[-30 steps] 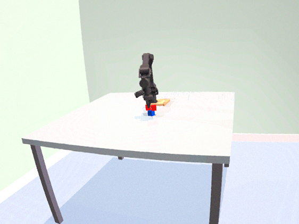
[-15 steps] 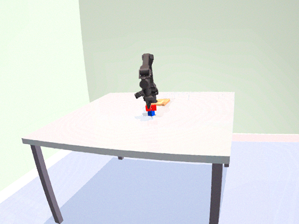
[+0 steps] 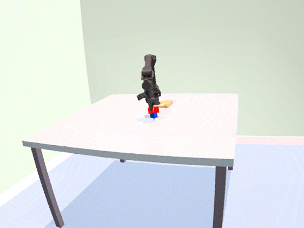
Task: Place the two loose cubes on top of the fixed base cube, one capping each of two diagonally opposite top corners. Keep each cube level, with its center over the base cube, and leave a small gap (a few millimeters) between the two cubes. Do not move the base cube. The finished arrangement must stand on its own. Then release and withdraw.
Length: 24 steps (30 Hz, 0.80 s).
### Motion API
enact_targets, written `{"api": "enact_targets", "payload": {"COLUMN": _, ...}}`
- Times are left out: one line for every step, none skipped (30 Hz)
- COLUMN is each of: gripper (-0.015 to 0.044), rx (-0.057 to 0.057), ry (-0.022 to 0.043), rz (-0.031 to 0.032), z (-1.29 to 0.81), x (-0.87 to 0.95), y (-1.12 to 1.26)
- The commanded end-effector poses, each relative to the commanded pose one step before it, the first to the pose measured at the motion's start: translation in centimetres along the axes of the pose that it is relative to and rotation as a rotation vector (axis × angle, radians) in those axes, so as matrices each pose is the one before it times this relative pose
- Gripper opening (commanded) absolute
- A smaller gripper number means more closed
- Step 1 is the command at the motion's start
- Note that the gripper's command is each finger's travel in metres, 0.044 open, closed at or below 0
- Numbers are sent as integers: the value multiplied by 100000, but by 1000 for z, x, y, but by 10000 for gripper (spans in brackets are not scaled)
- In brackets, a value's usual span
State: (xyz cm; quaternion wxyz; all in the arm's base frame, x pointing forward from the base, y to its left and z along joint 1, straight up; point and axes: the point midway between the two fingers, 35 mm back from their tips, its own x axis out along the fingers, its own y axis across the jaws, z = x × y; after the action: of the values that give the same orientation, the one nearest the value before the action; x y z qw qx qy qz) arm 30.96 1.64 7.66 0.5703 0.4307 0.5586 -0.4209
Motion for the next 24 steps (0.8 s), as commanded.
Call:
{"api": "enact_targets", "payload": {"gripper": 205, "rx": 189, "ry": -174, "rz": 73, "z": 26, "x": 45, "y": 26}}
{"api": "enact_targets", "payload": {"gripper": 205, "rx": 0, "ry": 0, "rz": 0, "z": 0, "x": 0, "y": 0}}
{"api": "enact_targets", "payload": {"gripper": 205, "rx": 0, "ry": 0, "rz": 0, "z": 0, "x": 0, "y": 0}}
{"api": "enact_targets", "payload": {"gripper": 205, "rx": -42, "ry": 40, "rz": -21, "z": -5, "x": -187, "y": -4}}
{"api": "enact_targets", "payload": {"gripper": 205, "rx": -92, "ry": 86, "rz": -47, "z": -12, "x": -406, "y": -13}}
{"api": "enact_targets", "payload": {"gripper": 205, "rx": -41, "ry": 38, "rz": -21, "z": -6, "x": -203, "y": -8}}
{"api": "enact_targets", "payload": {"gripper": 205, "rx": -16, "ry": 15, "rz": -8, "z": -3, "x": -163, "y": -3}}
{"api": "enact_targets", "payload": {"gripper": 205, "rx": 0, "ry": 0, "rz": 0, "z": 0, "x": -112, "y": 0}}
{"api": "enact_targets", "payload": {"gripper": 205, "rx": 0, "ry": 0, "rz": 0, "z": 0, "x": -124, "y": 0}}
{"api": "enact_targets", "payload": {"gripper": 205, "rx": 0, "ry": 0, "rz": 0, "z": 0, "x": -136, "y": 0}}
{"api": "enact_targets", "payload": {"gripper": 205, "rx": 0, "ry": 0, "rz": 0, "z": 0, "x": -145, "y": 0}}
{"api": "enact_targets", "payload": {"gripper": 205, "rx": 0, "ry": 0, "rz": 0, "z": 0, "x": -149, "y": 0}}
{"api": "enact_targets", "payload": {"gripper": 205, "rx": 0, "ry": 0, "rz": 0, "z": 0, "x": -149, "y": 0}}
{"api": "enact_targets", "payload": {"gripper": 205, "rx": 0, "ry": 0, "rz": 0, "z": 0, "x": -148, "y": 0}}
{"api": "enact_targets", "payload": {"gripper": 205, "rx": 0, "ry": 0, "rz": 0, "z": 0, "x": -146, "y": 0}}
{"api": "enact_targets", "payload": {"gripper": 205, "rx": 0, "ry": 0, "rz": 0, "z": 0, "x": -146, "y": 0}}
{"api": "enact_targets", "payload": {"gripper": 205, "rx": 0, "ry": 0, "rz": 0, "z": 0, "x": -146, "y": 0}}
{"api": "enact_targets", "payload": {"gripper": 205, "rx": 0, "ry": 0, "rz": 0, "z": 0, "x": -146, "y": 0}}
{"api": "enact_targets", "payload": {"gripper": 205, "rx": 0, "ry": 0, "rz": 0, "z": 0, "x": -147, "y": 0}}
{"api": "enact_targets", "payload": {"gripper": 205, "rx": 0, "ry": 0, "rz": 0, "z": 0, "x": -148, "y": 0}}
{"api": "enact_targets", "payload": {"gripper": 205, "rx": 0, "ry": 0, "rz": 0, "z": 0, "x": -149, "y": 0}}
{"api": "enact_targets", "payload": {"gripper": 205, "rx": 0, "ry": 0, "rz": 0, "z": 0, "x": -150, "y": 0}}
{"api": "enact_targets", "payload": {"gripper": 205, "rx": 0, "ry": 0, "rz": 0, "z": 0, "x": -151, "y": 0}}
{"api": "enact_targets", "payload": {"gripper": 205, "rx": 0, "ry": 0, "rz": 0, "z": 0, "x": -152, "y": 0}}
